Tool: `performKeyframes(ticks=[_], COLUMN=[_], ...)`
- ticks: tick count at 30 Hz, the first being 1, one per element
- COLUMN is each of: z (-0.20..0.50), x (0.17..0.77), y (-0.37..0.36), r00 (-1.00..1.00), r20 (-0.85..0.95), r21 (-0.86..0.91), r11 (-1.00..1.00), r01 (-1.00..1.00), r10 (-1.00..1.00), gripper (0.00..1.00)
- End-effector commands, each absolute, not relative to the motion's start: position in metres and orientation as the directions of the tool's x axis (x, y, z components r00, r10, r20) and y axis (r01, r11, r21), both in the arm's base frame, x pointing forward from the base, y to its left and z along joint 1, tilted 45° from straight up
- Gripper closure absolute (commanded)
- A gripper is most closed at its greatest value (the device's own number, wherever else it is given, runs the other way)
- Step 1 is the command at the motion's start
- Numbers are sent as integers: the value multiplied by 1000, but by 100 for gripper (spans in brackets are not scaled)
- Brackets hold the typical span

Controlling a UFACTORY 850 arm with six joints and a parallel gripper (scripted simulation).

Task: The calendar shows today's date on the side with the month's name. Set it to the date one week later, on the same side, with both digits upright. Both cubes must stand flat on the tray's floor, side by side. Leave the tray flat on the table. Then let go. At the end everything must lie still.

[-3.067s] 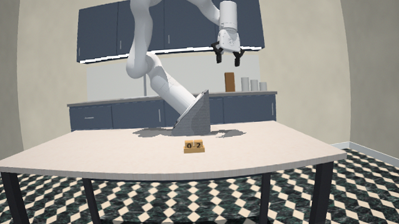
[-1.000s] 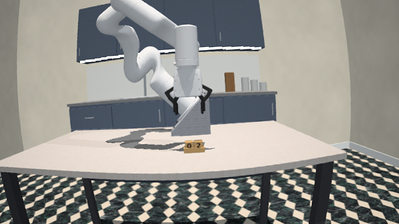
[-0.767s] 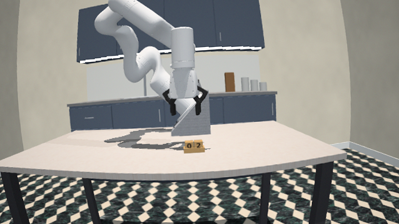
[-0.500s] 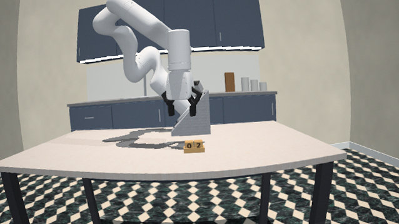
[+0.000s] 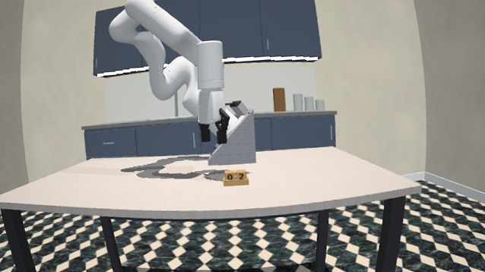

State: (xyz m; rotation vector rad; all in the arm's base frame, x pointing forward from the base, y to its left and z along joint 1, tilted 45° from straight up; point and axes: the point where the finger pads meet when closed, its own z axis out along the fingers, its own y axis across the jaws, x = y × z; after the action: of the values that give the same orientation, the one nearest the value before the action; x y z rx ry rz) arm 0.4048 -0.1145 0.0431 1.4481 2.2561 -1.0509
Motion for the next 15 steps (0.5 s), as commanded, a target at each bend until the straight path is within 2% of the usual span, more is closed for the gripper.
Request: performKeyframes(ticks=[1, 15], z=[47, 32], x=[395, 392], y=[-118, -133], r00=[-370, -367], r20=[-615, -616], r21=[-356, -354], r11=[173, 171], r01=[918, 920], r10=[697, 697], gripper=[0, 0])
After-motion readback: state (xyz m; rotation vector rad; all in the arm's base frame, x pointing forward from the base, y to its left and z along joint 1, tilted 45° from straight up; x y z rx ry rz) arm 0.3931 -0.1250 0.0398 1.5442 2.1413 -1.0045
